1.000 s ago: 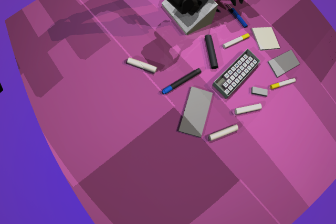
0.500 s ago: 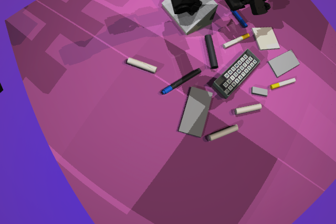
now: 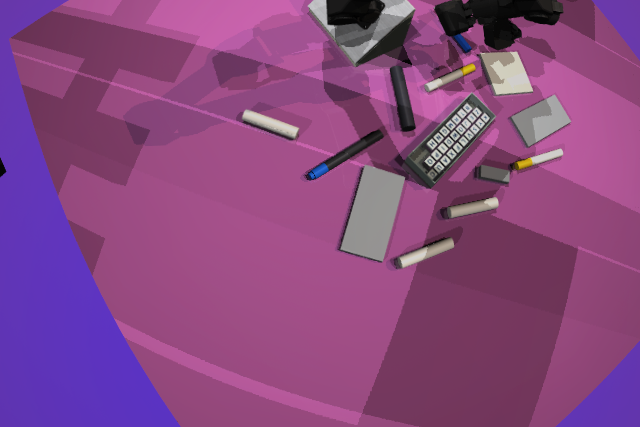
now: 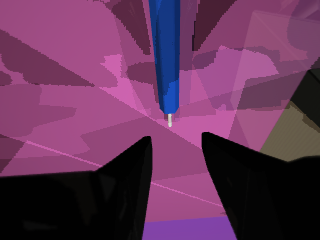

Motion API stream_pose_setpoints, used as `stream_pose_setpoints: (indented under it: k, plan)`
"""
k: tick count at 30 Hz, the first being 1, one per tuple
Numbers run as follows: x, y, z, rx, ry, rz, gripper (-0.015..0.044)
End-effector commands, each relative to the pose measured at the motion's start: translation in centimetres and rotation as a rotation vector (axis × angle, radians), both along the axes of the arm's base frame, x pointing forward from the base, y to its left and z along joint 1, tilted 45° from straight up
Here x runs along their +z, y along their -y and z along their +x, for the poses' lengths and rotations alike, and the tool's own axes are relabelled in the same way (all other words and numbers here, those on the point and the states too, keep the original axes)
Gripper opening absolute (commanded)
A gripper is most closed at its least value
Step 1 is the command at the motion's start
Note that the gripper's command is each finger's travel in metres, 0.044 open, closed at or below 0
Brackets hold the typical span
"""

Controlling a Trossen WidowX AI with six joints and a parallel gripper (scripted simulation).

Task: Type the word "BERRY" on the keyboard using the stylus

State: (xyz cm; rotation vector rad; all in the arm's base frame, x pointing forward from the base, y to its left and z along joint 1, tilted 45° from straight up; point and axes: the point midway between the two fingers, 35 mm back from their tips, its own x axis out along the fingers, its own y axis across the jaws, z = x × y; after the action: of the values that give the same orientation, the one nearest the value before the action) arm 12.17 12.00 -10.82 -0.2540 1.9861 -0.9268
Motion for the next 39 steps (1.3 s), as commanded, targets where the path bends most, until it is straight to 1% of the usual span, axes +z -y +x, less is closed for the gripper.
stream_pose_setpoints:
  k: [1,39]
  plan:
    - [-0.3,0.1,0.0,-0.003,-0.006,0.009,0.015]
    - [-2.0,1.8,-0.2,-0.003,-0.006,0.008,0.015]
